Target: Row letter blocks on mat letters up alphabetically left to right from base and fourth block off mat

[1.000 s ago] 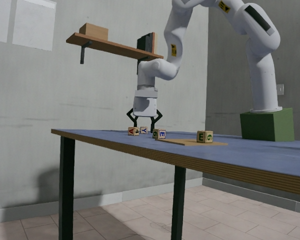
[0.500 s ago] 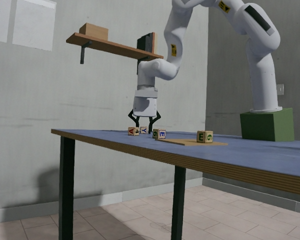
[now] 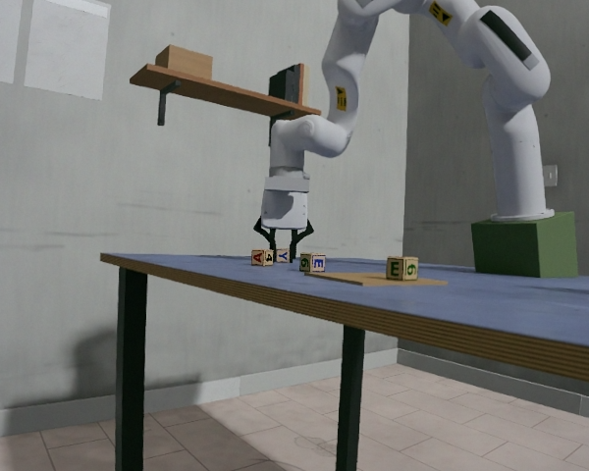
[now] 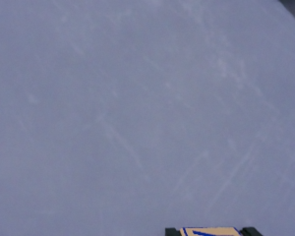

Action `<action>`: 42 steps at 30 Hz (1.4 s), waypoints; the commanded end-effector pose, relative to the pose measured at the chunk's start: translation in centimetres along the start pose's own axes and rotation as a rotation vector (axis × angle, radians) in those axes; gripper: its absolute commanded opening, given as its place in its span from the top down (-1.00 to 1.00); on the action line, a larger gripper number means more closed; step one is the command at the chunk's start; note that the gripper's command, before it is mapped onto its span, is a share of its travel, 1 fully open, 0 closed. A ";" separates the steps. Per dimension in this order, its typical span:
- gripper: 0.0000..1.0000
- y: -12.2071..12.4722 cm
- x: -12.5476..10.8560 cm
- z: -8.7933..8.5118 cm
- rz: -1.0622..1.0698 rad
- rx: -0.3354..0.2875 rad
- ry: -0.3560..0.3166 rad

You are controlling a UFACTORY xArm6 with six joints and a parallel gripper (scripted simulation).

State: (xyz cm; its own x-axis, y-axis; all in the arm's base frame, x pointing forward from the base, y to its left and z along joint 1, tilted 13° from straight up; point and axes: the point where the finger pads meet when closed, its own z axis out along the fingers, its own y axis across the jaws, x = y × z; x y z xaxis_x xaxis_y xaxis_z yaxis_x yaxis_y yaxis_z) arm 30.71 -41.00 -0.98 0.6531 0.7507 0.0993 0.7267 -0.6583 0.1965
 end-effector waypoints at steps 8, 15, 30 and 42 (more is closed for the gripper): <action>0.44 0.2 0.0 -0.1 0.000 -0.004 -0.001; 0.44 0.2 0.0 -0.1 0.000 -0.004 -0.001; 0.44 0.2 0.0 -0.5 0.000 -0.004 -0.001; 0.44 0.2 0.0 -6.5 0.000 -0.004 -0.001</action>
State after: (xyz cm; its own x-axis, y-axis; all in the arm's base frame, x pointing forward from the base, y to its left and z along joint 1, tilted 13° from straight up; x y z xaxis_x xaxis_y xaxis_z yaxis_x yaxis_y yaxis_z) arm 29.91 -40.86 2.65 0.6531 0.7507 0.0992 0.7265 -0.6582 0.1974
